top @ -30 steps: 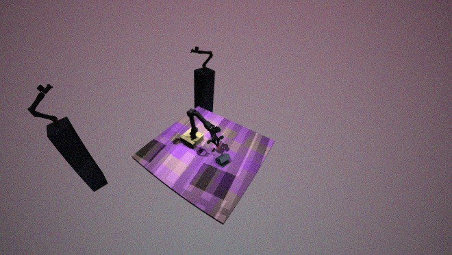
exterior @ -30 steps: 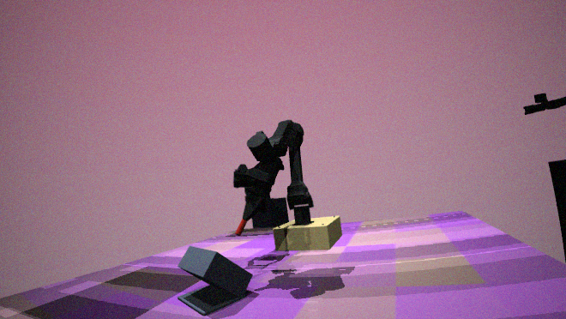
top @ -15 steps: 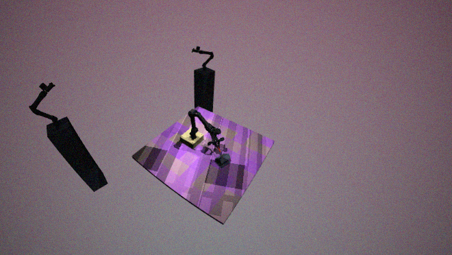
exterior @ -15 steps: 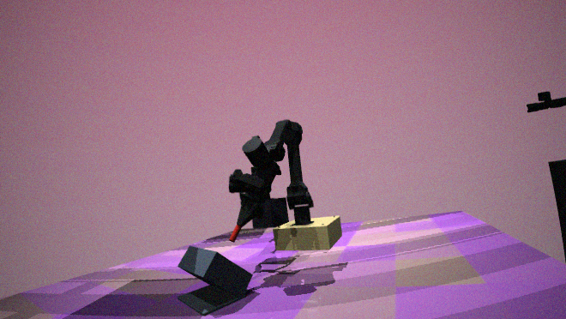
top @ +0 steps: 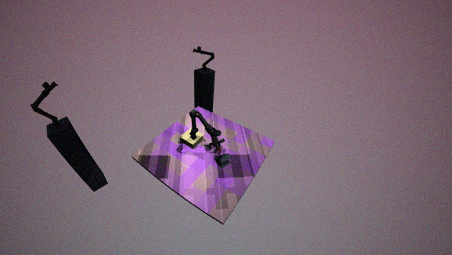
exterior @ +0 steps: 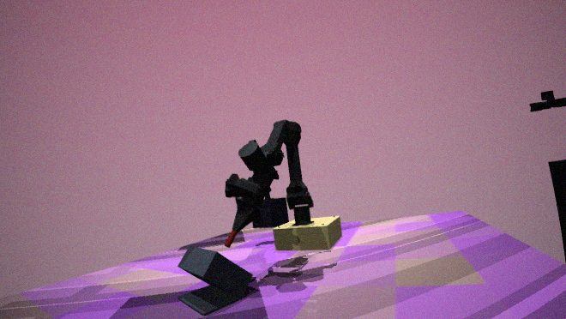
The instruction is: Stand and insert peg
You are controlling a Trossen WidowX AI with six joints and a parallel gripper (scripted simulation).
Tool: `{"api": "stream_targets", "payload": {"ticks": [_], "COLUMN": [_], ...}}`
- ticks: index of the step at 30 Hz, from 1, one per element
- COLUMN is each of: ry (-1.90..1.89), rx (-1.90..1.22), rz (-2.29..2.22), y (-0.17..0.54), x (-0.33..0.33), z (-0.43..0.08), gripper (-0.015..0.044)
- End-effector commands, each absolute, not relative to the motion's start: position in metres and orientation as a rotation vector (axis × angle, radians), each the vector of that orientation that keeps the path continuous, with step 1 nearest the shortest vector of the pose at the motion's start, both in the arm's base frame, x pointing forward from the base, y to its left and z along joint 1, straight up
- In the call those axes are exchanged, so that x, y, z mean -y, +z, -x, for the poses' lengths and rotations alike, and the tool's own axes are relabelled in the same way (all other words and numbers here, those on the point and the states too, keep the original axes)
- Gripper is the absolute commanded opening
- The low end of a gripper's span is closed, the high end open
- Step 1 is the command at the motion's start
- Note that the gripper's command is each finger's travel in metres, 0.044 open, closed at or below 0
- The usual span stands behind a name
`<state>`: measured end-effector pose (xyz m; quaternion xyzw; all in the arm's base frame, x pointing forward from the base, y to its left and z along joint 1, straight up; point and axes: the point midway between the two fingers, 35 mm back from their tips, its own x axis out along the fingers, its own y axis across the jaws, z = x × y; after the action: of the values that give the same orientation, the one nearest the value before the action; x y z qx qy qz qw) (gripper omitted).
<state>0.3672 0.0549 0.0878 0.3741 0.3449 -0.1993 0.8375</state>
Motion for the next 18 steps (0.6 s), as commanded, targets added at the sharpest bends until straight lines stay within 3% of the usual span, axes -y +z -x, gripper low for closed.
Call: {"api": "stream_targets", "payload": {"ticks": [1,18], "ry": [-0.418,-0.419], "rx": [-0.73,-0.727], "rz": [-0.79,-0.792], "y": [0.085,0.071], "x": [-0.055,-0.053], "z": [-0.37,-0.382], "gripper": [0.0,0.0]}}
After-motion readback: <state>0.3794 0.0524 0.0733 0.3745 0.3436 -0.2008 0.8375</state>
